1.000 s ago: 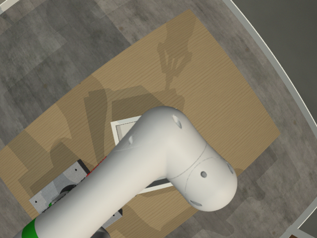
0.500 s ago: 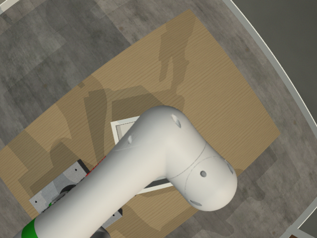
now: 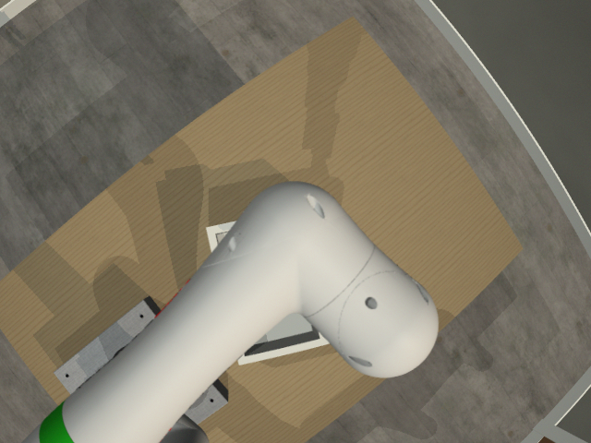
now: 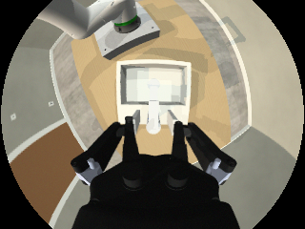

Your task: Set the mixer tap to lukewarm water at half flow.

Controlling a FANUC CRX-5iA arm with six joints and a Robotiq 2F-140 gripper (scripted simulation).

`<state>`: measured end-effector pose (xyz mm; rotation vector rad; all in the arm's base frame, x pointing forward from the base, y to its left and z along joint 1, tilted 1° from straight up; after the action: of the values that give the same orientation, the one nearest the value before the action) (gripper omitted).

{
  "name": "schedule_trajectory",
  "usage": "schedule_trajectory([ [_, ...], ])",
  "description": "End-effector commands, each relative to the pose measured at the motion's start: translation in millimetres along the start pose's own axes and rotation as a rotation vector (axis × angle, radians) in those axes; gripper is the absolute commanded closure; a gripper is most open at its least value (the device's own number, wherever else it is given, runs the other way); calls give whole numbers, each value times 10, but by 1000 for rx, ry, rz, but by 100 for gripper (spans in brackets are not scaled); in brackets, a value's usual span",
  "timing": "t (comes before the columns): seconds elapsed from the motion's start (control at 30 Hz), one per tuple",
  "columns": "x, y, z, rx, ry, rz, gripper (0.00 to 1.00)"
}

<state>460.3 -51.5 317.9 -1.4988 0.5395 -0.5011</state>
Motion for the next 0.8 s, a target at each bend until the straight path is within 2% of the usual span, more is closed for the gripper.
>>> schedule_trajectory([
  [0.0,0,-2,1,0,0,0,61],
  [0.77,0,22,1,0,0,0,61],
])
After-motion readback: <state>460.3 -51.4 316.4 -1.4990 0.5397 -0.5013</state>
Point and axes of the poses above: the point where the finger pads meet when closed, its own y axis out along the fingers, its own z axis across the jaws, x = y × z, the point moved 4 cm from there along -y, back along the fingers, and after that the axes turned 14 degrees about y, right-handed, at the moved point
